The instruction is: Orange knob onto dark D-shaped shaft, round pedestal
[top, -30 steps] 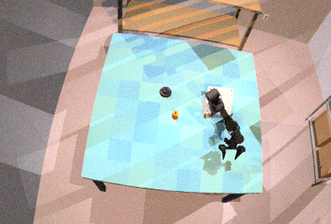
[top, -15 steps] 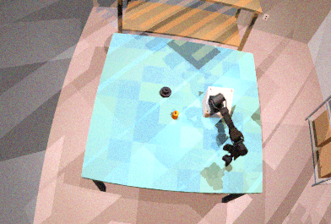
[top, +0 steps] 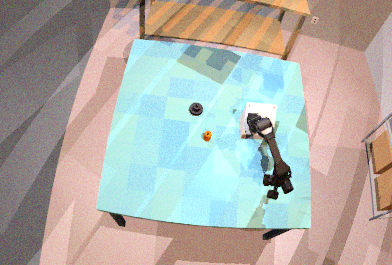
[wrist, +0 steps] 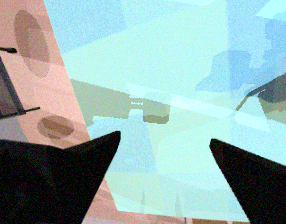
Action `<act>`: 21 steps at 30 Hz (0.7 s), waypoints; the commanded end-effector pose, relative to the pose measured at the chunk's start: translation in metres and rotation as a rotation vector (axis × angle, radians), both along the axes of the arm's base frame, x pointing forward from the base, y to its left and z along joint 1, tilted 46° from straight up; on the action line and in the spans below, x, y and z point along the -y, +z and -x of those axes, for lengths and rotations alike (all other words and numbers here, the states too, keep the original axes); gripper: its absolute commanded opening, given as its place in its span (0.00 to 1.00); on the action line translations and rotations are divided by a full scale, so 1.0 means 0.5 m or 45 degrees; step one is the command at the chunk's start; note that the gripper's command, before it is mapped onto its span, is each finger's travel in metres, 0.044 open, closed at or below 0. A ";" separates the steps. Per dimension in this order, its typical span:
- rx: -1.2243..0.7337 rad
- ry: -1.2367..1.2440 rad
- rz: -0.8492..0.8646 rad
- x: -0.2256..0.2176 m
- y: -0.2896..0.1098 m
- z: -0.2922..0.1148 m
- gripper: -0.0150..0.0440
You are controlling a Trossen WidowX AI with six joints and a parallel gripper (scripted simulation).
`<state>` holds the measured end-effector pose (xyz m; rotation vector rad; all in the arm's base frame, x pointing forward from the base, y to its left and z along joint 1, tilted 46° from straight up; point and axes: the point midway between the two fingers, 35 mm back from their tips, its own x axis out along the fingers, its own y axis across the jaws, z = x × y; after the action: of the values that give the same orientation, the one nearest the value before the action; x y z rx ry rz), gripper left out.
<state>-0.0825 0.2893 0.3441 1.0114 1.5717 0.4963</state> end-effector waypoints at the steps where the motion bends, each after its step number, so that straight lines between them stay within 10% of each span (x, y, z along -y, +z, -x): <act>1: 0.148 0.129 0.157 0.023 0.002 -0.010 1.00; 12: 0.171 0.129 0.181 0.017 -0.008 -0.023 1.00; 21: 0.353 0.169 0.508 -0.026 -0.145 -0.213 1.00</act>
<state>-0.0116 0.2996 0.2999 0.6173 1.4321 0.4306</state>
